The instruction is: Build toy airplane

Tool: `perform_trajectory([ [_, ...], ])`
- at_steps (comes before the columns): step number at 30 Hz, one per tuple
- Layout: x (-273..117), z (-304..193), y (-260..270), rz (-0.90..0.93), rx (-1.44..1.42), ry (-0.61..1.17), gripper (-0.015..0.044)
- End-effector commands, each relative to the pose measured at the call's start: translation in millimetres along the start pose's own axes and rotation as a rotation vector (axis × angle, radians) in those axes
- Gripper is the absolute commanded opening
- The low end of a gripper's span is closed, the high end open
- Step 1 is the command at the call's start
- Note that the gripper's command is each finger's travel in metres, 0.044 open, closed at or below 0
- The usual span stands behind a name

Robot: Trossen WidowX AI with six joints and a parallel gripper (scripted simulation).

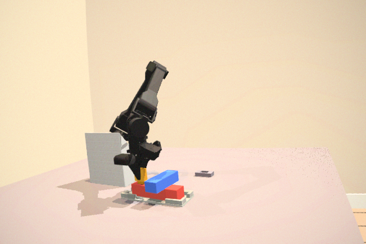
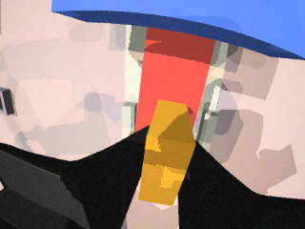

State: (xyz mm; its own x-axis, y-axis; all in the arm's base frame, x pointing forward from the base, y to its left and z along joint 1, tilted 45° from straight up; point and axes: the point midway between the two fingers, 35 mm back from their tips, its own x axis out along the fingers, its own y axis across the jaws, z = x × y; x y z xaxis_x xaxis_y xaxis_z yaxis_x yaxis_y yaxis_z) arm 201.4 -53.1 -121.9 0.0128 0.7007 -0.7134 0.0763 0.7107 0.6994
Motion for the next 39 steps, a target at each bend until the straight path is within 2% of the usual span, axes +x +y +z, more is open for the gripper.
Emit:
perform_trajectory([
  [1, 3, -2, 0, 0.002, 0.002, 0.006, 0.0065],
  [8, 2, -1, 0, 0.002, 0.002, 0.006, 0.0065],
  [13, 1, 0, 0, 0.0, -0.001, 0.001, 0.0031],
  [14, 1, 0, 0, 0.0, -0.001, 0.001, 0.0005],
  [18, 1, 0, 0, 0.0, -0.001, 0.001, 0.0],
  [28, 1, 0, 0, 0.0, -0.001, 0.001, 0.026],
  [36, 1, 0, 0, 0.0, -0.001, 0.001, 0.026],
  [39, -26, 3, -3, -0.003, 0.001, 0.002, 0.026],
])
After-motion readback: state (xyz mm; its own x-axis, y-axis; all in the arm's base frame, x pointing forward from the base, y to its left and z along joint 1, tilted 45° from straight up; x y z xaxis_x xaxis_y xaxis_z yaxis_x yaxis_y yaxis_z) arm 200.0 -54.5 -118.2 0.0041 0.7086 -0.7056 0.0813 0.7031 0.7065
